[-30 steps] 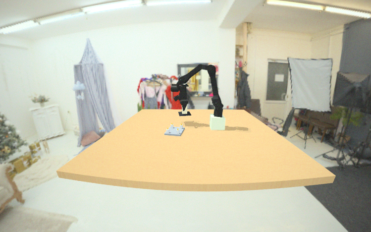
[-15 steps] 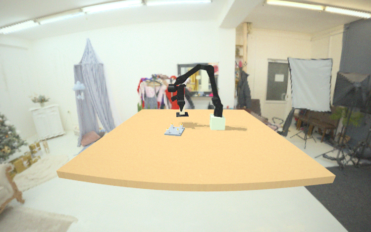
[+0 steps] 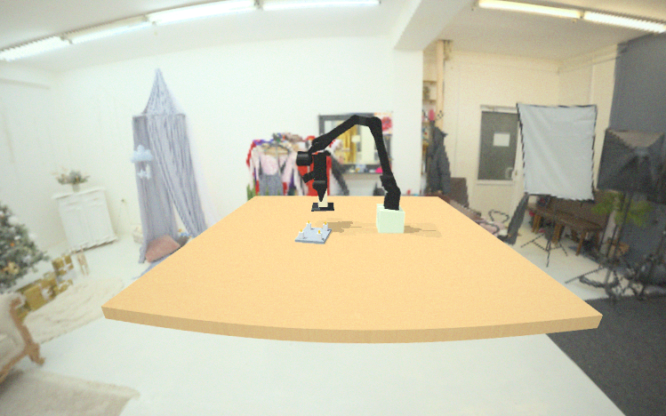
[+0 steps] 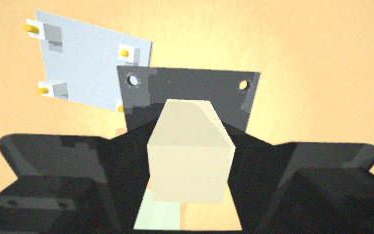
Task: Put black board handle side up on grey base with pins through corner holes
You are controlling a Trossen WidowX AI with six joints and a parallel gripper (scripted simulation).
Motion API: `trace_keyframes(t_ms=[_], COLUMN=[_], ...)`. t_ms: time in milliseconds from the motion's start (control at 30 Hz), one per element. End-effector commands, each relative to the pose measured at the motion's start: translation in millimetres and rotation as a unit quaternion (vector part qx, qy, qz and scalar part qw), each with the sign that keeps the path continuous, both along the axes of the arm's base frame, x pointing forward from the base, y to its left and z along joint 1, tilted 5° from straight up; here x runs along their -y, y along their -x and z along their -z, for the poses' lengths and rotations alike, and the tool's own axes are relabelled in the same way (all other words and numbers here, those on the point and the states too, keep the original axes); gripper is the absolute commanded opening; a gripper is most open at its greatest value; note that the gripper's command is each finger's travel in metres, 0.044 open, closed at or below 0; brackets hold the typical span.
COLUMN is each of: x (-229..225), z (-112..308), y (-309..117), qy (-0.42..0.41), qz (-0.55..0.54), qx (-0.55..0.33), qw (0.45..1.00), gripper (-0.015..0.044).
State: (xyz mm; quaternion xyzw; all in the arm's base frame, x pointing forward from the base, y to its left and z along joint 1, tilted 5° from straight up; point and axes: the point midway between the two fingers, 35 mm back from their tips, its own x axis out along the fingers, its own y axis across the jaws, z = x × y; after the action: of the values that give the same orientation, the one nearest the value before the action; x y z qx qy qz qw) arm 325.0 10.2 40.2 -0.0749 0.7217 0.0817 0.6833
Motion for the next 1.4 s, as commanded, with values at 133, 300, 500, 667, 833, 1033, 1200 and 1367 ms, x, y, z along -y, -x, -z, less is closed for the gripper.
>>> trace_keyframes(t_ms=[133, 300, 500, 667, 833, 1033, 1200, 1367], x=[-22.2, -34.6, -49.7, -62.5, -74.8, -89.8, -102.5, -115.3], z=[-3.4, -3.6, -3.8, -3.9, -3.8, -3.7, -3.9, -4.0], y=[-7.6, -9.4, -10.9, -11.6, -11.6, -11.1, -10.3, -9.0], qy=[-0.003, -0.003, -0.003, -0.003, -0.003, -0.003, -0.004, -0.004], qz=[0.017, 0.027, 0.038, 0.048, 0.058, 0.069, 0.079, 0.088], qx=[0.006, 0.005, 0.005, 0.005, 0.004, 0.004, 0.004, 0.003], qw=[1.000, 1.000, 0.999, 0.999, 0.998, 0.998, 0.997, 0.996], gripper=[0.0000, 0.0000, 0.0000, 0.0000, 0.0000, 0.0000, 0.0000, 0.0000])
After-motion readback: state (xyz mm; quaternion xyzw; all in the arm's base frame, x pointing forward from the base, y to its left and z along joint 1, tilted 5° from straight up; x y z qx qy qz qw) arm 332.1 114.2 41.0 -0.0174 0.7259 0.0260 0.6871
